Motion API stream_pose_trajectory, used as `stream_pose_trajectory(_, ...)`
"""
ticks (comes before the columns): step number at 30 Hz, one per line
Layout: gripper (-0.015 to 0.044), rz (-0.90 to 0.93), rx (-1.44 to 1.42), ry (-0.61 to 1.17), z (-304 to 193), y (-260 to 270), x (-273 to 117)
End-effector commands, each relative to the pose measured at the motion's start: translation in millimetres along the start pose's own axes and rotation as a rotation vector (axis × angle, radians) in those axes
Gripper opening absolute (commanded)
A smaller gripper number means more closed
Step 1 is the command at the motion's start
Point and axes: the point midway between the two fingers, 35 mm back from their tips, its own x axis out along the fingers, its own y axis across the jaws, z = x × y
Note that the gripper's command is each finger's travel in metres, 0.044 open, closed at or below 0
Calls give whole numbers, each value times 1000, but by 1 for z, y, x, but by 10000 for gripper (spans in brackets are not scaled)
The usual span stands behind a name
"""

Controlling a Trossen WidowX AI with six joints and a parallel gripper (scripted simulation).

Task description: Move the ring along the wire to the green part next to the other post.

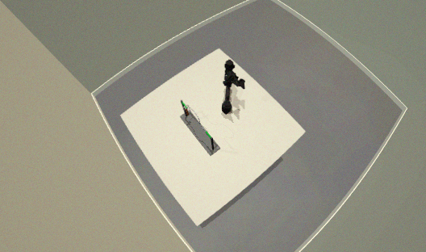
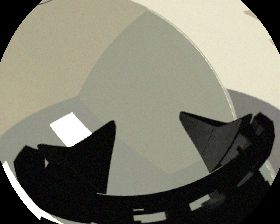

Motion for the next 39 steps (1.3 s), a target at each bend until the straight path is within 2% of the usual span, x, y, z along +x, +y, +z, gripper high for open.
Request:
stream_pose_trajectory(1,374,1,-3,-3,1,0,1)
stream_pose_trajectory(5,269,17,-76,-63,16,9,23)
stream_pose_trajectory(9,164,36,-216,-181,54,25,60)
stream_pose_trajectory(16,160,41,-475,-328,121,52,97)
stream_pose_trajectory(23,160,16,-719,-477,198,76,104)
stream_pose_trajectory(30,160,-40,-943,-625,275,91,82)
stream_pose_trajectory(39,160,-152,-1203,-811,360,91,23)
